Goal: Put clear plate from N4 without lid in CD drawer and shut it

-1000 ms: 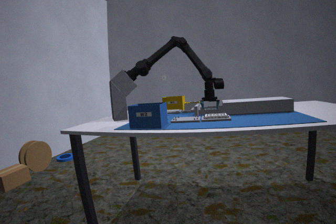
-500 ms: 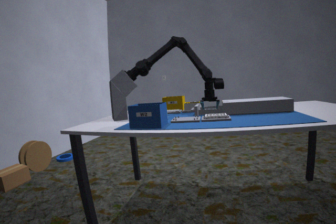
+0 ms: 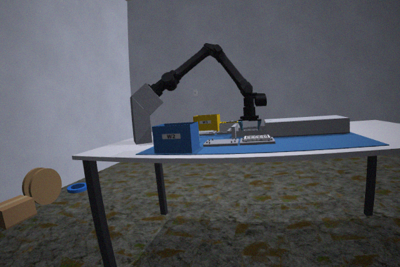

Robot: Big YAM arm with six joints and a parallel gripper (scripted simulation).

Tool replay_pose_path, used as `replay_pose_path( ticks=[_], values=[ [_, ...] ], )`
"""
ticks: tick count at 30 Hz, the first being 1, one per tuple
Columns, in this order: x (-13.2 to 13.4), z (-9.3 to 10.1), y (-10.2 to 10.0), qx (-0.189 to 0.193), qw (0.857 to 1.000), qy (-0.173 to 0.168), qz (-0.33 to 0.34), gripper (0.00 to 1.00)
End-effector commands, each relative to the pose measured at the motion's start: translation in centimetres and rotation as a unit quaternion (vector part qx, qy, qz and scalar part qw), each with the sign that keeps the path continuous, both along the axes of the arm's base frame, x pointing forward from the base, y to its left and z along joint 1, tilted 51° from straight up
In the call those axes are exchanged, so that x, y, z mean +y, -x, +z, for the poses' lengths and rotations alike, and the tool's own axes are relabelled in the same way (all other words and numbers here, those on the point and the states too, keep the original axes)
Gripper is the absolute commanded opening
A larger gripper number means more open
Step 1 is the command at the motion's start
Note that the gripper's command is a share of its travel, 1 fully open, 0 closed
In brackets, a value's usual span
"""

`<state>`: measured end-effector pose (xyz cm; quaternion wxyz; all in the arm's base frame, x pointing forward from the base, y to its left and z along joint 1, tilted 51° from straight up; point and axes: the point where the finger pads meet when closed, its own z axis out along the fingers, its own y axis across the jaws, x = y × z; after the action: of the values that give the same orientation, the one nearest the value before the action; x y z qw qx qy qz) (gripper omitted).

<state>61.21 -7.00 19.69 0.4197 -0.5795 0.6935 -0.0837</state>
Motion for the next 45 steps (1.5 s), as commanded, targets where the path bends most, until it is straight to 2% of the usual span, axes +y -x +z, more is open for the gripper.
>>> replay_pose_path(
  ticks=[1,25,26,28,45],
  values=[
    [0.65,2.18,-1.60,-0.025,1.000,0.005,0.002,0.00],
    [0.70,2.44,-1.57,-0.027,1.000,0.006,0.002,0.00],
    [0.70,2.44,-1.57,-0.027,1.000,0.006,0.002,1.00],
    [0.64,1.60,-1.63,-0.011,1.000,0.003,0.003,1.00],
    [0.54,1.94,-1.98,-0.018,1.000,0.005,0.004,1.00]
  ],
)
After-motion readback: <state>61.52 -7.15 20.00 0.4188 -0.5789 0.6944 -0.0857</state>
